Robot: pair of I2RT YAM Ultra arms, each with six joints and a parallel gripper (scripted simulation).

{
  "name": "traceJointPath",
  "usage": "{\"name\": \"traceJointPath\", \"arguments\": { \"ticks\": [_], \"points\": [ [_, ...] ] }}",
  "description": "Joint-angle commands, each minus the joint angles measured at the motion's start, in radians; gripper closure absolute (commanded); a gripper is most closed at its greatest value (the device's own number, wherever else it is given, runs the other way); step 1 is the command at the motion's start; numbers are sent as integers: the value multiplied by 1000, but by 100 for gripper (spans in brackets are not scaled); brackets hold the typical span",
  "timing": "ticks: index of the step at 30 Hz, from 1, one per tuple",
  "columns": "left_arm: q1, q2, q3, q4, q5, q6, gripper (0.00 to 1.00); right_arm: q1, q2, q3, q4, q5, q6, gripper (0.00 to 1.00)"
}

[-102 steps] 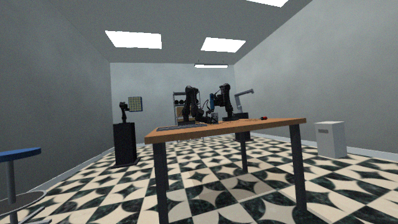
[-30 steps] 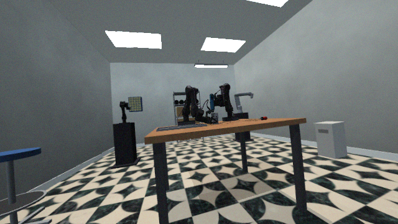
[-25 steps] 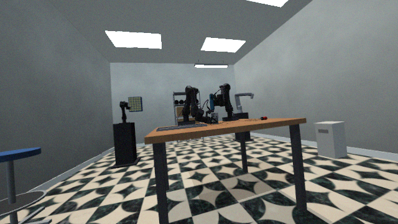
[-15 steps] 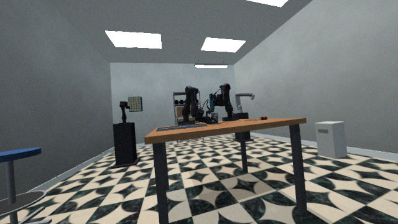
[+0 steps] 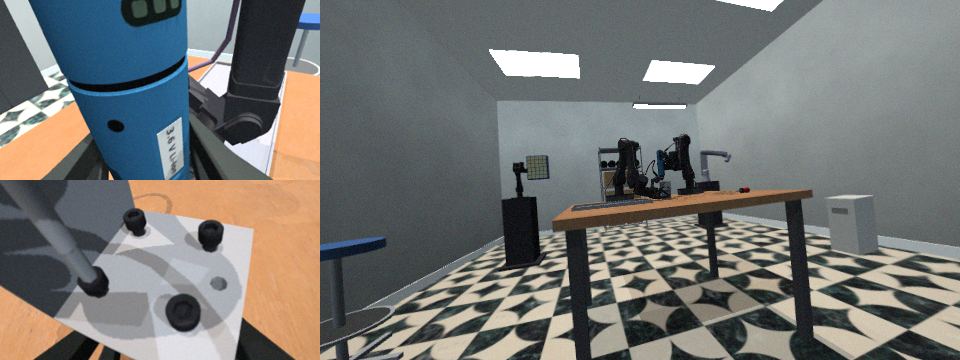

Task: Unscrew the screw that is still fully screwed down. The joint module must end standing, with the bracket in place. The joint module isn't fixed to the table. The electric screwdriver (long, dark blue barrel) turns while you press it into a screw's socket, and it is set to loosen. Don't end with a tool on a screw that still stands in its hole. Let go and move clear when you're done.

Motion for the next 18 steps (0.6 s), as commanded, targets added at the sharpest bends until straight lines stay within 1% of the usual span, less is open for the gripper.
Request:
{"name": "traceJointPath", "arguments": {
  "ticks": [1,18],
  "points": [
    [-10,5,32,22,-6,3,58,1,-10,9,-2,-7,1,41],
    [-12,8,34,30,-8,4,58,1,-10,9,-2,-7,1,41]
  ]
}}
